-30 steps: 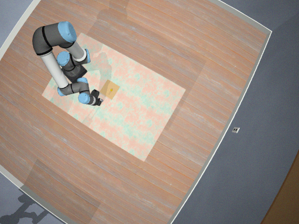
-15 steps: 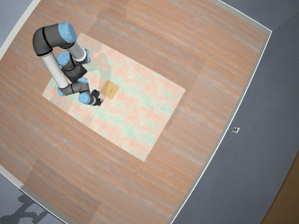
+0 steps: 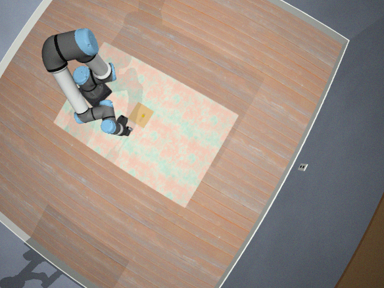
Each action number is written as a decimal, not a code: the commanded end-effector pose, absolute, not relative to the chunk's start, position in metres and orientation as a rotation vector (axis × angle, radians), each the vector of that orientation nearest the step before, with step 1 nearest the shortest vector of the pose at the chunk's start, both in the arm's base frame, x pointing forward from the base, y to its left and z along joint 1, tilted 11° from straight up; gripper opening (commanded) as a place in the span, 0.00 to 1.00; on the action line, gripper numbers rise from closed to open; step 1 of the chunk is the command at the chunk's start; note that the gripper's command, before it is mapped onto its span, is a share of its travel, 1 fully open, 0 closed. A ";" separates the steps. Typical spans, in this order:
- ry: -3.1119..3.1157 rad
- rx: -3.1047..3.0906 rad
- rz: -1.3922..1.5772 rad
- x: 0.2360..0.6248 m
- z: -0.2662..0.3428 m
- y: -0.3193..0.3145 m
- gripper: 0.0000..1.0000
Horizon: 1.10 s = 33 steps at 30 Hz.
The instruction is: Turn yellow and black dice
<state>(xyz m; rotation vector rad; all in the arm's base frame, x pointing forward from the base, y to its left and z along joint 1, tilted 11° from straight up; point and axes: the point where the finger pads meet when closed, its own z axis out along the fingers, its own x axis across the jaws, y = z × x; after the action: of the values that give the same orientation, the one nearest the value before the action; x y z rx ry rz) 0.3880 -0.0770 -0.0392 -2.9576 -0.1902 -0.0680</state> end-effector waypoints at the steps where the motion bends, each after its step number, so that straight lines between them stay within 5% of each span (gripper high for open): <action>1: -0.190 -2.955 -0.065 0.387 -0.041 -0.075 0.64; 11: -0.190 -2.955 -0.065 0.387 -0.041 -0.075 0.64; 12: -0.190 -2.955 -0.065 0.387 -0.041 -0.075 0.34; 33: -0.190 -2.955 -0.065 0.387 -0.041 -0.075 0.34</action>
<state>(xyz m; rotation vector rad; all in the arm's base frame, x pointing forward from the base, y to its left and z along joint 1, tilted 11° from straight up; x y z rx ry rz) 0.3879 -0.0770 -0.0392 -2.9576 -0.1902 -0.0680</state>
